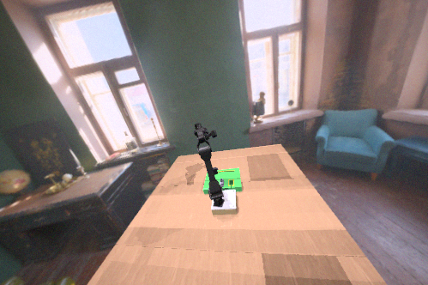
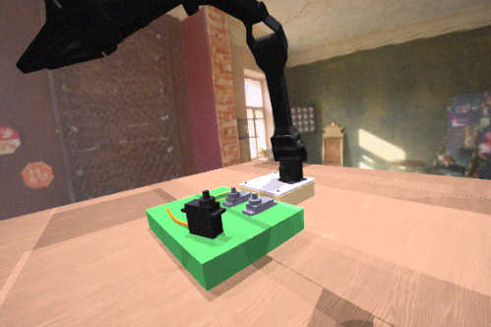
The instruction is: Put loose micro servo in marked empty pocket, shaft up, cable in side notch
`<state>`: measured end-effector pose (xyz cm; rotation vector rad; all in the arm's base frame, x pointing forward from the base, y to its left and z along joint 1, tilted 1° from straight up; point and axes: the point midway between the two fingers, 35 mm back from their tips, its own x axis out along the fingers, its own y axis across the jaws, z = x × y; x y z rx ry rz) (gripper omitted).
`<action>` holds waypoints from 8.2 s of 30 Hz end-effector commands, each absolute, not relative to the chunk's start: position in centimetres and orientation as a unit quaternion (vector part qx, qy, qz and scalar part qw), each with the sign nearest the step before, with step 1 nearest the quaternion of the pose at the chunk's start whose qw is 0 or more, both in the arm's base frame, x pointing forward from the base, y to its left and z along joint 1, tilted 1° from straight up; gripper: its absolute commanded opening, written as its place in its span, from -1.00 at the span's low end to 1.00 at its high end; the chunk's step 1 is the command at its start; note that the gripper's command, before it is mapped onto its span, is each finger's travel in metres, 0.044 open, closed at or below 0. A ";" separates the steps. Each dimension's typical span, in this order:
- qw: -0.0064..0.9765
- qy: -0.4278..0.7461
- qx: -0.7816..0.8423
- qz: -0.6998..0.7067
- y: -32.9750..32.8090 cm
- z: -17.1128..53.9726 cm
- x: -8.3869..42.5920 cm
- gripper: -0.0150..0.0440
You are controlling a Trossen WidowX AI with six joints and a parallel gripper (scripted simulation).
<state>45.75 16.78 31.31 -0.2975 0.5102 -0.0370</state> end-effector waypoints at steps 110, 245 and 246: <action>0.352 0.318 -0.631 0.614 12.6 9.0 31.9 -0.18; 0.717 0.687 -0.079 0.086 -2.7 11.4 26.9 -0.49; 0.717 0.688 -0.079 0.086 -2.8 11.3 26.4 -0.49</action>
